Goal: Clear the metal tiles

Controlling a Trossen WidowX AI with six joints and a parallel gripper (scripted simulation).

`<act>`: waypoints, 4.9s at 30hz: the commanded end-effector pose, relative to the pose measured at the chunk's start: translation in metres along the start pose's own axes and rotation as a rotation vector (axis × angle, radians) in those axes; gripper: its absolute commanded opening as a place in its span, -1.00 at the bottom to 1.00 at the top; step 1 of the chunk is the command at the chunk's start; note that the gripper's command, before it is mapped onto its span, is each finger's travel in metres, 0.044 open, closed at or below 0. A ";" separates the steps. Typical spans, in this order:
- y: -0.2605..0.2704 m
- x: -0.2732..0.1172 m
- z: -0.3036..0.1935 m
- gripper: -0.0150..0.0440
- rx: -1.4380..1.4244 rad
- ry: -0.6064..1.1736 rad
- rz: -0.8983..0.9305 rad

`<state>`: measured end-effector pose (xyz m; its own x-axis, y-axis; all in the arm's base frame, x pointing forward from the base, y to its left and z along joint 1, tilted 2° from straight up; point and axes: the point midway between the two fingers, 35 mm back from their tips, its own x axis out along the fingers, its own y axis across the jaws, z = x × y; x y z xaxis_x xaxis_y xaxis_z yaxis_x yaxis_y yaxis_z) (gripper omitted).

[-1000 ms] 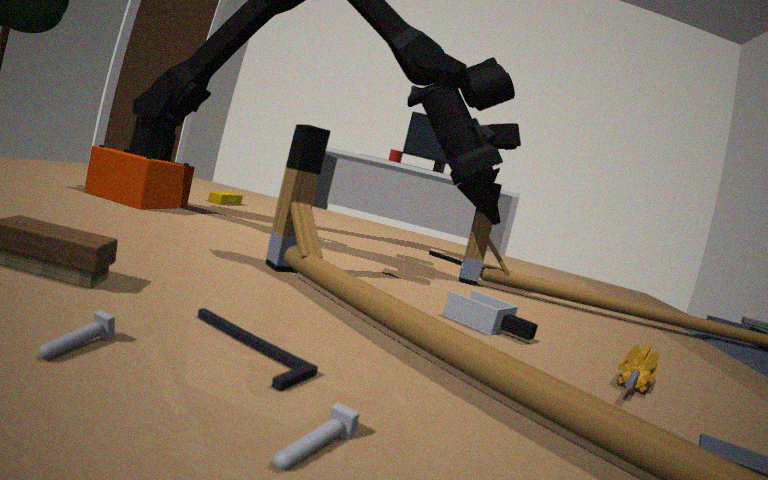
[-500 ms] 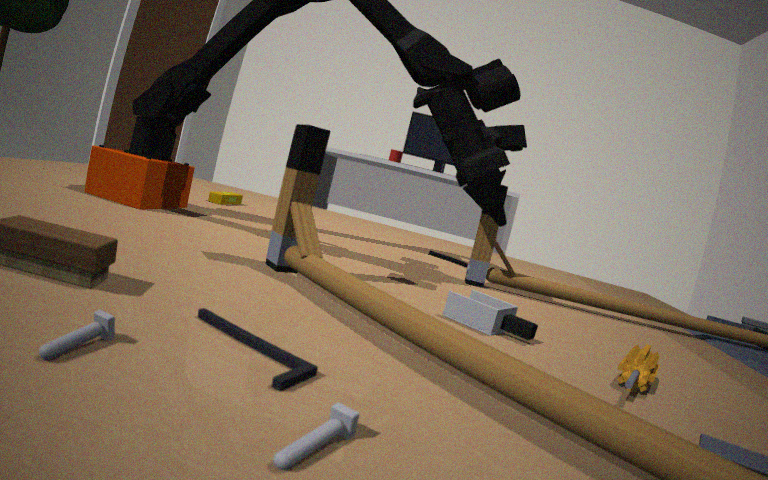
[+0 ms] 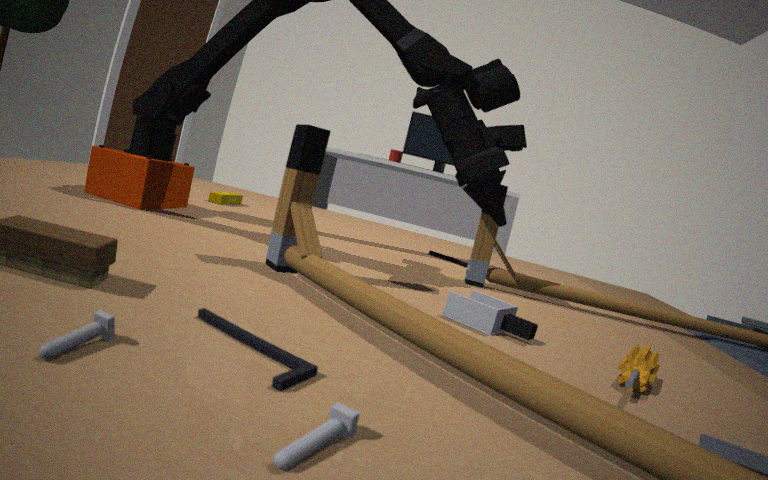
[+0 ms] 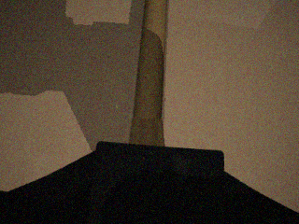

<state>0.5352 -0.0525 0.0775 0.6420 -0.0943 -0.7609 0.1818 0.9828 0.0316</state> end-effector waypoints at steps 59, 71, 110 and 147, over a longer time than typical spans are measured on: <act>0.007 -0.057 -0.049 -0.49 -0.001 -0.006 0.002; 0.008 -0.068 -0.062 -0.49 -0.001 -0.007 0.002; 0.009 -0.098 -0.105 -0.49 -0.001 -0.008 0.003; 0.003 -0.121 -0.152 -0.49 -0.001 -0.009 0.003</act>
<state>0.3487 -0.0140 0.0685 0.6377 -0.0888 -0.7651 0.1744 0.9842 0.0311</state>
